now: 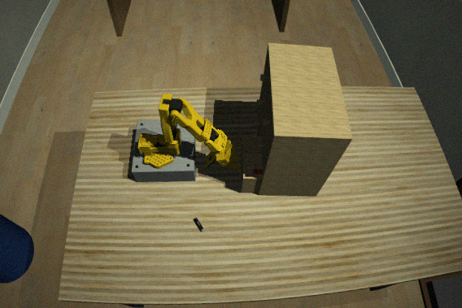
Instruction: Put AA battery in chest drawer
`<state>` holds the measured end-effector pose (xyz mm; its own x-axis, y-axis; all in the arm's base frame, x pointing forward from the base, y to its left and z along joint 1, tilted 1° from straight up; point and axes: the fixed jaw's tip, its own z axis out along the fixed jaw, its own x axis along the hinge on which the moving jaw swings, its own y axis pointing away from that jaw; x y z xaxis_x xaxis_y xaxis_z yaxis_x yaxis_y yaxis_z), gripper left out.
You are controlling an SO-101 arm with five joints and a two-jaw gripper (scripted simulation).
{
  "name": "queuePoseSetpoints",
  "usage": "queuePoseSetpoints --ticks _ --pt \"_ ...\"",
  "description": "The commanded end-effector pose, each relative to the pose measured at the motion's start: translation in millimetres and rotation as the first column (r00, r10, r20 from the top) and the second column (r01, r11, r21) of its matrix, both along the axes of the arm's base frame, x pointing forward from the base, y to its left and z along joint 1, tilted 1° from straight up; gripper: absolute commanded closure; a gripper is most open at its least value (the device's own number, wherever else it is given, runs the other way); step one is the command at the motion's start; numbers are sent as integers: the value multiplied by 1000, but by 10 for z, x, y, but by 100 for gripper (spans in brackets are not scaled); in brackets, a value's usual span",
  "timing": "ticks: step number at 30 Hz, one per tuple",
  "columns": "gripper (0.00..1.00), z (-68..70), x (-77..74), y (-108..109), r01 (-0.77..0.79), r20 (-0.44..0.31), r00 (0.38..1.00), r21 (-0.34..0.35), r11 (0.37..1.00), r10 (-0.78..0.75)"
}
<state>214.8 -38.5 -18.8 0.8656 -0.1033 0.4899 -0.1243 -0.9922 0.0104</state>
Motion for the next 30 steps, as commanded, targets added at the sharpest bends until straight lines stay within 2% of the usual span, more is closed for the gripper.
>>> queuePoseSetpoints --ticks 1,30 --pt "100 10 62 25 -3 6 1000 8 1000 3" --pt "100 9 292 16 -10 7 1000 8 1000 10"
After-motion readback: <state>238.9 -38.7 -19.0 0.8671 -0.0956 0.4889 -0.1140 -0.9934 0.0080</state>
